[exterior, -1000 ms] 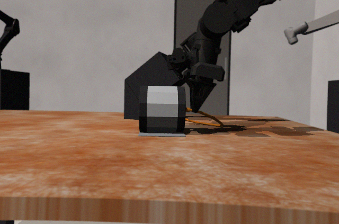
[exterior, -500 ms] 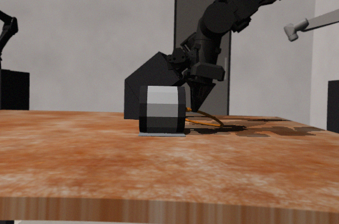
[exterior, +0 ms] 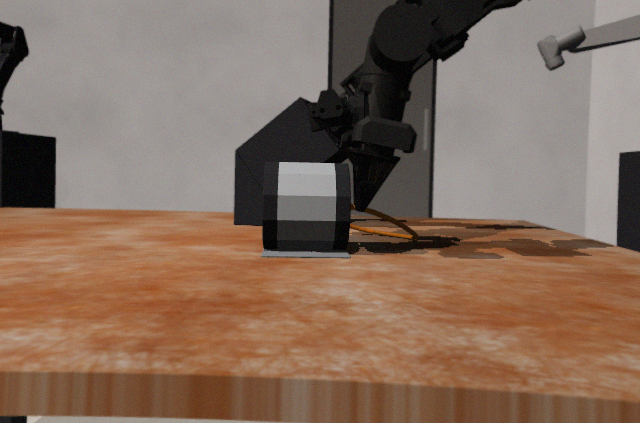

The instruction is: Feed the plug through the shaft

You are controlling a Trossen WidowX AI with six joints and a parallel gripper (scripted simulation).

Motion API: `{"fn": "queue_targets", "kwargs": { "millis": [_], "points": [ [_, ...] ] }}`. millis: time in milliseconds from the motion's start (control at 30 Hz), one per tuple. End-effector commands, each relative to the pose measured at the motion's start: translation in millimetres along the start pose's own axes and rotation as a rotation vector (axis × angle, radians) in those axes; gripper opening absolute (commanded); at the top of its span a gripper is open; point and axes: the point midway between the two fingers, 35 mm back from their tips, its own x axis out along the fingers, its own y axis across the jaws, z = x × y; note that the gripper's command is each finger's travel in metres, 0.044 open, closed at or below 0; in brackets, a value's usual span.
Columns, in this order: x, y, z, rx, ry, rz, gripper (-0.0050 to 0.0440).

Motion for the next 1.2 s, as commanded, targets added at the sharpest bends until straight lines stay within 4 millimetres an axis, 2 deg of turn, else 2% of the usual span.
{"fn": "queue_targets", "kwargs": {
  "millis": [0,100,133,233,300,400,500,933,1167],
  "points": [
    [0.0,0.0,0.0,0.000,0.000,0.000,0.0024],
    [0.0,0.0,0.0,0.000,0.000,0.000,0.0096],
    [0.0,0.0,0.0,0.000,0.000,0.000,0.0100],
    [0.0,0.0,0.0,0.000,0.000,0.000,0.0100],
    [-5.3,0.4,-6.7,-0.001,0.000,-0.001,0.0100],
    [-1.8,-1.2,-2.6,0.001,0.001,-0.006,0.0100],
    [-4.7,-0.9,-9.6,-0.002,0.001,-0.002,0.0100],
    [1.9,-0.9,-6.7,-0.002,0.001,-0.002,0.0100],
    [0.1,-0.3,-8.0,-0.010,0.004,0.001,0.0053]
  ]
}}
